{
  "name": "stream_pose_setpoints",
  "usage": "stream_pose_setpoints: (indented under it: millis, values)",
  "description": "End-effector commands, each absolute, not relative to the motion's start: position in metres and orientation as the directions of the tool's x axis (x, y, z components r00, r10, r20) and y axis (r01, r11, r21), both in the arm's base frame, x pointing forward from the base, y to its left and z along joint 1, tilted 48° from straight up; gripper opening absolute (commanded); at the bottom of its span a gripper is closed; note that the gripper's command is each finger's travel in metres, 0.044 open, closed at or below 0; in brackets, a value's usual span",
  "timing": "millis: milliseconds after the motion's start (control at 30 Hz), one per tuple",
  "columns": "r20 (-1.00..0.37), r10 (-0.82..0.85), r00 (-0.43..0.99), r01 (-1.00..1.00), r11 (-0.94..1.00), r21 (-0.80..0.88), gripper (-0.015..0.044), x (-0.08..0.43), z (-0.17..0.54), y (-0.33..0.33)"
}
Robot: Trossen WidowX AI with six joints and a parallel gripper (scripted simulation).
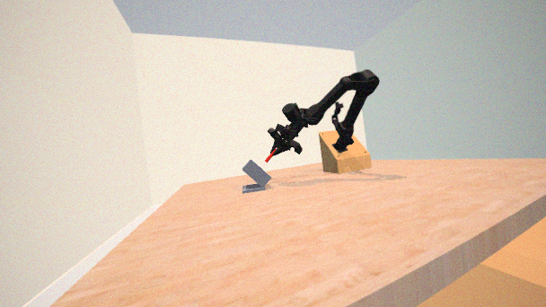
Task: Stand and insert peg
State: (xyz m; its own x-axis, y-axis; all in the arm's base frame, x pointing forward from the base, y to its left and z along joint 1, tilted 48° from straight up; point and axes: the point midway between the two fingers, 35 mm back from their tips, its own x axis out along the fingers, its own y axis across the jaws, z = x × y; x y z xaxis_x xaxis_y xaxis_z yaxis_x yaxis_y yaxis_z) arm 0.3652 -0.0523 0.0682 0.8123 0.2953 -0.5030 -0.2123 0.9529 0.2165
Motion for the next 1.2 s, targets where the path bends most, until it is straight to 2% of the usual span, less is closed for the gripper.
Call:
stream_pose_setpoints:
  millis: [0, 700, 1167]
  values:
    - [-0.499, 0.290, 0.817, -0.206, 0.954, 0.217, 0.0000, 0.368, 0.067, -0.052]
    - [-0.494, 0.288, 0.820, -0.206, 0.955, 0.213, 0.0000, 0.388, 0.054, -0.044]
    - [-0.497, 0.292, 0.817, -0.210, 0.954, 0.215, 0.0000, 0.384, 0.055, -0.044]
